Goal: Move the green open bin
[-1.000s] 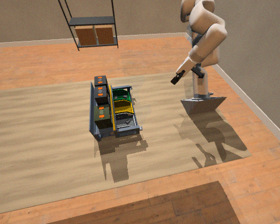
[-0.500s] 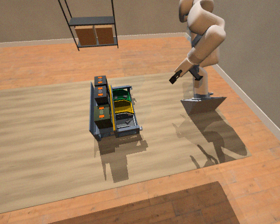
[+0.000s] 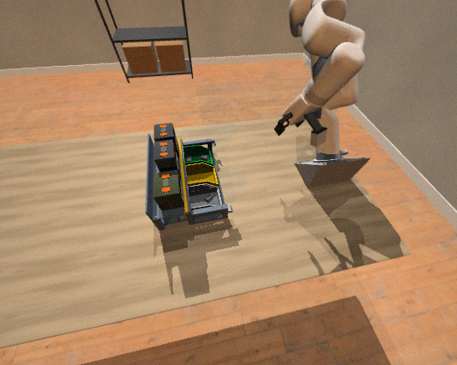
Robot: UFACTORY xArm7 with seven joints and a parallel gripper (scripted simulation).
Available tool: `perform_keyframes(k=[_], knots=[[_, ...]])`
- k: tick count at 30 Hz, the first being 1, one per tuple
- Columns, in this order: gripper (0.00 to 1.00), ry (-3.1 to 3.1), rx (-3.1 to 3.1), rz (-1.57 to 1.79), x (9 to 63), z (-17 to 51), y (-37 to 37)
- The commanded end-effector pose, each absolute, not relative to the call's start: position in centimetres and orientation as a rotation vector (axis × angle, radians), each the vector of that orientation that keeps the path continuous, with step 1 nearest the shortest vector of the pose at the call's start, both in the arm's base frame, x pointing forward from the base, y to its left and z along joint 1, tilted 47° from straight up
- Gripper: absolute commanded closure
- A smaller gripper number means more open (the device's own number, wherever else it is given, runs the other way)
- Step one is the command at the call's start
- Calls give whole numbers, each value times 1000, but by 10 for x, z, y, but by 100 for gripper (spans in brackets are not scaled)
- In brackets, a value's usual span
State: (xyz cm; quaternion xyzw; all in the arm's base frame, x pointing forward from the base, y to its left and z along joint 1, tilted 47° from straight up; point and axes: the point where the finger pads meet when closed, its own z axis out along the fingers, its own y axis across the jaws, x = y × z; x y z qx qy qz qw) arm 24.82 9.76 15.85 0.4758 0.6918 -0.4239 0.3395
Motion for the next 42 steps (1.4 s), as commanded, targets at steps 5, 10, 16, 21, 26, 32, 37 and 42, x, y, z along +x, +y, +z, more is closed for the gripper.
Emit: perform_keyframes(k=[5, 10, 16, 21, 26, 32, 37, 42], knots=[[0, 1742, 1295, -1091, 248, 159, 99], [0, 1696, 1340, -1082, 248, 159, 99], [0, 1502, 1515, -1038, 249, 159, 99], [0, 1502, 1515, -1038, 249, 159, 99], [0, 1502, 1515, -1038, 249, 159, 99], [0, 1246, 1709, -970, 249, 159, 99], [0, 1246, 1709, -970, 249, 159, 99], [0, 1246, 1709, -970, 249, 159, 99]])
